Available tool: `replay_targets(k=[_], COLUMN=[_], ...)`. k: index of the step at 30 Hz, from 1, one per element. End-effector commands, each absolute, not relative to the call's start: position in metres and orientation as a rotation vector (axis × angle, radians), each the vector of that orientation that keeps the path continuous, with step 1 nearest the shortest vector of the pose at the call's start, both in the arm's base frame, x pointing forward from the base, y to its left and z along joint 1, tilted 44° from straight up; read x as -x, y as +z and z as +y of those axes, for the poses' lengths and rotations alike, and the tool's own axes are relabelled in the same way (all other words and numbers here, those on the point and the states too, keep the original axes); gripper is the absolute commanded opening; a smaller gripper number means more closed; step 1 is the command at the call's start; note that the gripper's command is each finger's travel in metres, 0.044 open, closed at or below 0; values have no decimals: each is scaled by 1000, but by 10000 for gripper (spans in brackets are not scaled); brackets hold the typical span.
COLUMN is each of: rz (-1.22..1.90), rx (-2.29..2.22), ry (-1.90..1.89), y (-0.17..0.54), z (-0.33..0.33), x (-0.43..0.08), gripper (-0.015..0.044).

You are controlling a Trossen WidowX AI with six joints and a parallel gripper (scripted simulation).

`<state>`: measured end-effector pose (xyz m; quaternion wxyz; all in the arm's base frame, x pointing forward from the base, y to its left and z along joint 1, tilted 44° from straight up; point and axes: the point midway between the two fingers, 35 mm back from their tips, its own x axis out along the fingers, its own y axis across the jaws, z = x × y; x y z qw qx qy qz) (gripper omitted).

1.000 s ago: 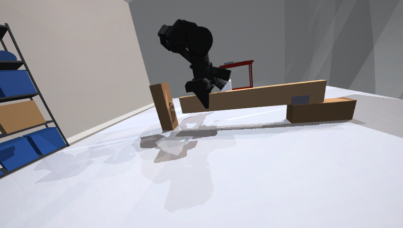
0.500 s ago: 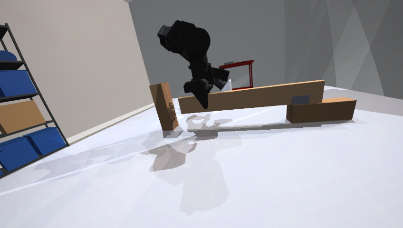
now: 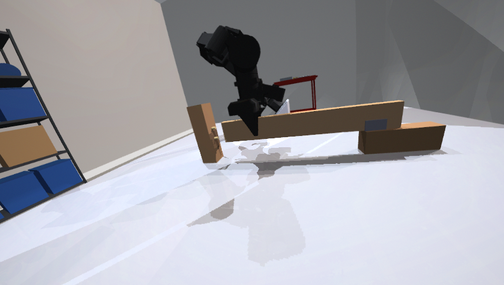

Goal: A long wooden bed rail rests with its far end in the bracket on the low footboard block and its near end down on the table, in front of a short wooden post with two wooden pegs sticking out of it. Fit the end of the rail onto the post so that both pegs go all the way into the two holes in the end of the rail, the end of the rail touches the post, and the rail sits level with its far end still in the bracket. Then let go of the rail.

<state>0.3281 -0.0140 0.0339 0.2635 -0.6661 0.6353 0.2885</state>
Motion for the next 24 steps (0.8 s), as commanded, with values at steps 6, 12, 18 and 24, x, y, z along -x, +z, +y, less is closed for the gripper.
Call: replay_targets(k=[6, 12, 18, 24], rz=[1714, 1714, 1714, 1714], rx=[1805, 1806, 1806, 1806], ry=[779, 779, 779, 779], y=[38, 39, 40, 41], z=[-16, -17, -19, -21], x=[-329, -329, -329, -329], gripper=[0, 0, 0, 0])
